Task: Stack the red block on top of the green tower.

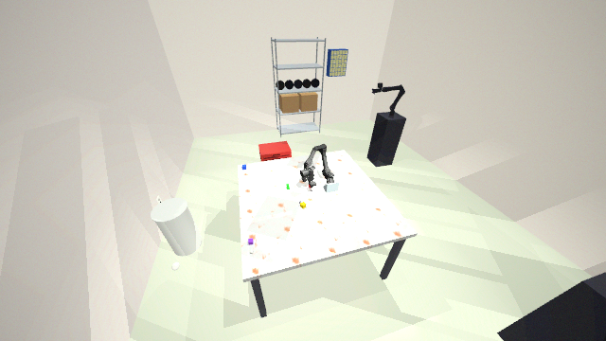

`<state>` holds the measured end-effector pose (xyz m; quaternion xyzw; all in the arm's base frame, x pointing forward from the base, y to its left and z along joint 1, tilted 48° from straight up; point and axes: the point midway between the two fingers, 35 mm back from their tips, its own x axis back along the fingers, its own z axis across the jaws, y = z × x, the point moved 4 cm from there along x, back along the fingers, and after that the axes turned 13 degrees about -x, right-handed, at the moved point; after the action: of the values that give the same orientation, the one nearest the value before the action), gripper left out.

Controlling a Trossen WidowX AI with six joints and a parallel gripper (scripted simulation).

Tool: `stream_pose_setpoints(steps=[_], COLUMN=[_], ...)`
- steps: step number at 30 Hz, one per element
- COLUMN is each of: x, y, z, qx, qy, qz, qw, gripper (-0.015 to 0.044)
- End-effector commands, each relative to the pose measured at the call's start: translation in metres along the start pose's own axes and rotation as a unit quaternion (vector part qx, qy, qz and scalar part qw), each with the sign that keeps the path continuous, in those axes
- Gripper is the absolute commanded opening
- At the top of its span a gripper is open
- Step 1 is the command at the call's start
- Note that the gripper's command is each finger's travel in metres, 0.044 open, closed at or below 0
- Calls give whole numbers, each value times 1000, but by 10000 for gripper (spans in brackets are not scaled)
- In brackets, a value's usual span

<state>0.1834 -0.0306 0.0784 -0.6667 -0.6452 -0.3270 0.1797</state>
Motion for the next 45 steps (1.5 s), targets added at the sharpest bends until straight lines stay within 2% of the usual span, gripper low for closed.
stream_pose_setpoints(steps=[1,5,13,15,45], x=[0,0,0,2,117], y=[0,0,0,0,-1], z=[0,0,0,0,1], qx=[1,1,1,1,4], qy=[0,0,0,1,2], qz=[0,0,0,0,-2], qw=[1000,1000,1000,1000,1000], gripper=[204,99,45,0,0])
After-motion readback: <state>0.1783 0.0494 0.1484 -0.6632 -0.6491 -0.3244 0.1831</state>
